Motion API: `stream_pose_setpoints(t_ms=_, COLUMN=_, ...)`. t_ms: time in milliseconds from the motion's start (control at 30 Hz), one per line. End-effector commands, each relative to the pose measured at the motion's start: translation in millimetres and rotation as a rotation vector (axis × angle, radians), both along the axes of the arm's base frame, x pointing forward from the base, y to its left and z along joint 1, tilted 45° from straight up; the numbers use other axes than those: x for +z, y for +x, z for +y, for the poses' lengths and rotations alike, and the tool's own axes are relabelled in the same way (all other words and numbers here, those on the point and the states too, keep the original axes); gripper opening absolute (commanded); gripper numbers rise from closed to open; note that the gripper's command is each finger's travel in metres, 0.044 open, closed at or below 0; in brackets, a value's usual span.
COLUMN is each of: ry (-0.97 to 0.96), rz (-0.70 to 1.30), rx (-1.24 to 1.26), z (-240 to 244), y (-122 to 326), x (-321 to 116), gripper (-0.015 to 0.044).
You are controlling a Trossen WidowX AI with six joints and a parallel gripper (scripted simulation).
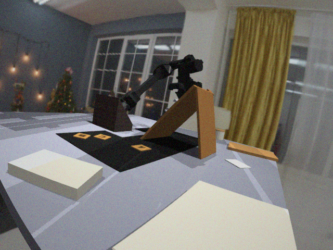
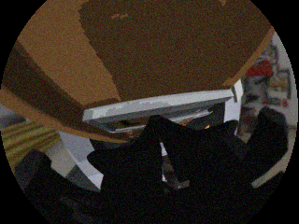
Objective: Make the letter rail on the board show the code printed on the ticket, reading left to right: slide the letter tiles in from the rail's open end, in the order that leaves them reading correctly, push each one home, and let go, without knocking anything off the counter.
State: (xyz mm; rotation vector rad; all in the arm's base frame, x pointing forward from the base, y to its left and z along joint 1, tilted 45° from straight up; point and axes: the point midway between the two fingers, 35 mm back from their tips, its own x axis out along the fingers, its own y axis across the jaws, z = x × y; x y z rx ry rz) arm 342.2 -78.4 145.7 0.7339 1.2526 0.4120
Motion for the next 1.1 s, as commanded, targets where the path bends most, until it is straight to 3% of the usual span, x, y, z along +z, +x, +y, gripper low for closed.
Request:
stream_pose_setpoints(t_ms=0, ry=0.003, rz=-0.001, rx=-0.004, z=1.7, y=-0.1, x=3.3, gripper=0.0000)
stream_pose_setpoints(t_ms=1067, ry=0.003, rz=0.000, rx=-0.004, z=-4.2, y=-17.2, x=13.4, gripper=0.0000)
